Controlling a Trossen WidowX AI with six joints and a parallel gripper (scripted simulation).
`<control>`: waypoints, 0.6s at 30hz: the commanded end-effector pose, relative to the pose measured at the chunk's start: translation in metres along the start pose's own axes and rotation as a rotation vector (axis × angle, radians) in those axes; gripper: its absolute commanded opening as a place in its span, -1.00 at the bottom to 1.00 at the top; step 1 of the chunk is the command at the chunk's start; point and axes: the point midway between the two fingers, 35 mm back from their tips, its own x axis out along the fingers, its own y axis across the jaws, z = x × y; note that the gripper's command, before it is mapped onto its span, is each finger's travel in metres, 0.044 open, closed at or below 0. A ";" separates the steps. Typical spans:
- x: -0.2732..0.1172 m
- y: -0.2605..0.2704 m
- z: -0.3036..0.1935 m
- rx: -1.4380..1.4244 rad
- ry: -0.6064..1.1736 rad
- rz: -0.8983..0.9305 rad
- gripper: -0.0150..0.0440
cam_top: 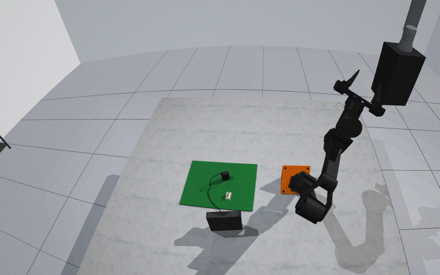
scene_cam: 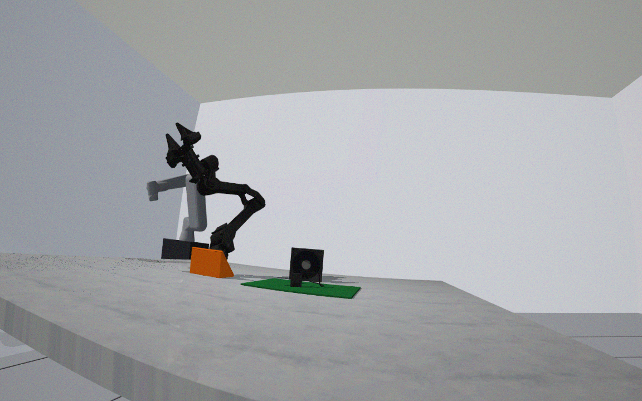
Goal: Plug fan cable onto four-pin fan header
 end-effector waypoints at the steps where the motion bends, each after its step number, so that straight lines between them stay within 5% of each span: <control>1: 0.000 0.000 0.000 0.000 0.000 0.000 0.95; 9: 0.008 -0.065 0.027 -0.310 -0.118 -0.209 1.00; 18: -0.010 -0.182 0.066 -0.843 -0.154 -0.672 1.00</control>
